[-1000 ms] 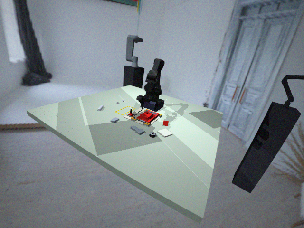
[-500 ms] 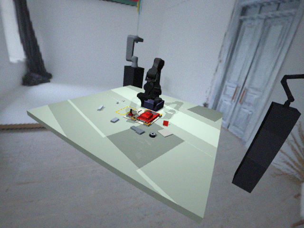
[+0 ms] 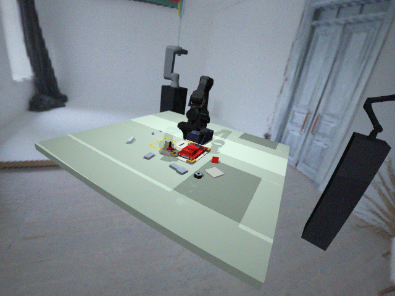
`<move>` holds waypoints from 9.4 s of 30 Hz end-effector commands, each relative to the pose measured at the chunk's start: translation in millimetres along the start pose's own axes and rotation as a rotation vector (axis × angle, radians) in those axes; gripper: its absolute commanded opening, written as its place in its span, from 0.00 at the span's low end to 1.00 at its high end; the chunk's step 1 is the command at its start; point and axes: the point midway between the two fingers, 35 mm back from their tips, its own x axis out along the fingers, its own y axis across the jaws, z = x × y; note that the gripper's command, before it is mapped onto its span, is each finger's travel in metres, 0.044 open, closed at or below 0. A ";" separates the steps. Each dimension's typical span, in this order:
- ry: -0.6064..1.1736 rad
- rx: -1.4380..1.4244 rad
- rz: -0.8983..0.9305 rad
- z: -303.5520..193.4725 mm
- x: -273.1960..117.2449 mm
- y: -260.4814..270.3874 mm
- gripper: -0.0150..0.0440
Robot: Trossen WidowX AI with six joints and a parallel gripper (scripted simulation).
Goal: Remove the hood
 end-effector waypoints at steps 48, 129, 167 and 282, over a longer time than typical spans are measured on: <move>0.011 0.005 -0.009 -3.4 41.0 -1.7 1.00; 0.006 0.001 -0.003 -1.5 44.0 -0.4 0.25; 0.006 0.001 -0.003 -1.1 -14.9 -0.1 0.25; 0.010 -0.001 -0.028 -36.8 32.8 -232.5 0.25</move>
